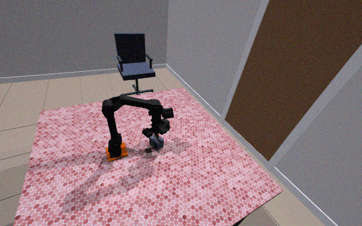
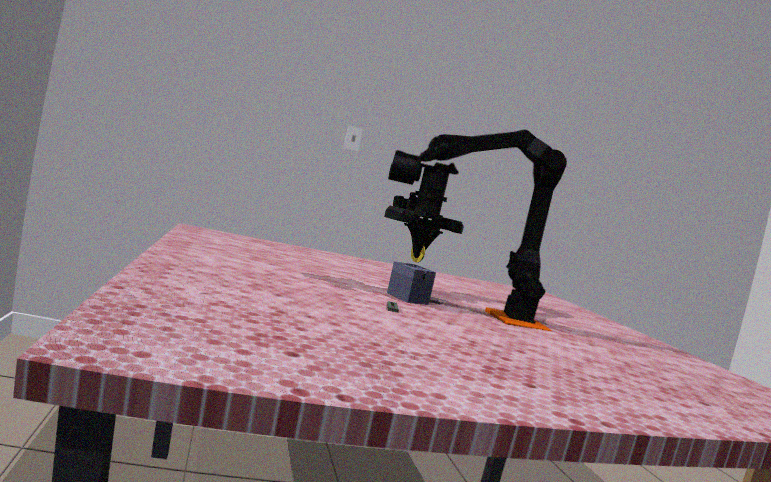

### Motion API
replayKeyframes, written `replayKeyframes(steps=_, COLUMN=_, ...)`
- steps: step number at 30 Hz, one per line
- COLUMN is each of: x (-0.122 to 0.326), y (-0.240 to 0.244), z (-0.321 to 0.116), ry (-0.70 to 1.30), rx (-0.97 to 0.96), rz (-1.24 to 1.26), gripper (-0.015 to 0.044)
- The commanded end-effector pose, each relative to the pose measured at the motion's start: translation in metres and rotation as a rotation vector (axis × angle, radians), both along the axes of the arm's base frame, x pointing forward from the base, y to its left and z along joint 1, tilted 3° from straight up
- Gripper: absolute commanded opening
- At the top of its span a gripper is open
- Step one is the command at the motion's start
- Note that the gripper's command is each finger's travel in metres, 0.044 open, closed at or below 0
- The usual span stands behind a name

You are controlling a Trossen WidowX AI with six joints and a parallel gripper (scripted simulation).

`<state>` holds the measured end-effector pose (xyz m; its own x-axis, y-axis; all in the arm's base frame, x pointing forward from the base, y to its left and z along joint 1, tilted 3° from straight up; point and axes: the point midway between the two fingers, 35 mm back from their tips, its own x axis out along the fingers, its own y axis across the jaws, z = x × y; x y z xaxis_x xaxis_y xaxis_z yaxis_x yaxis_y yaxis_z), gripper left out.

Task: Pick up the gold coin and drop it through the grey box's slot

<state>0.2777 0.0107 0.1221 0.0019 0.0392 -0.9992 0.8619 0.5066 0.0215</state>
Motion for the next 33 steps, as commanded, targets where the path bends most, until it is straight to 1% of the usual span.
replayKeyframes(steps=1, x=-0.0014, y=0.0001, z=-0.0037, ry=0.006, rx=0.0, rz=0.005, gripper=0.0)
replayKeyframes(steps=22, x=-0.0015, y=0.0004, z=-0.0108, ry=0.006, rx=0.0, rz=0.004, gripper=0.0)
replayKeyframes(steps=28, x=-0.0003, y=0.0002, z=-0.0075, ry=0.0, rx=0.0, rz=0.002, gripper=0.0157)
replayKeyframes(steps=33, x=-0.0003, y=0.0002, z=-0.0075, ry=0.0, rx=0.0, rz=0.002, gripper=0.0161)
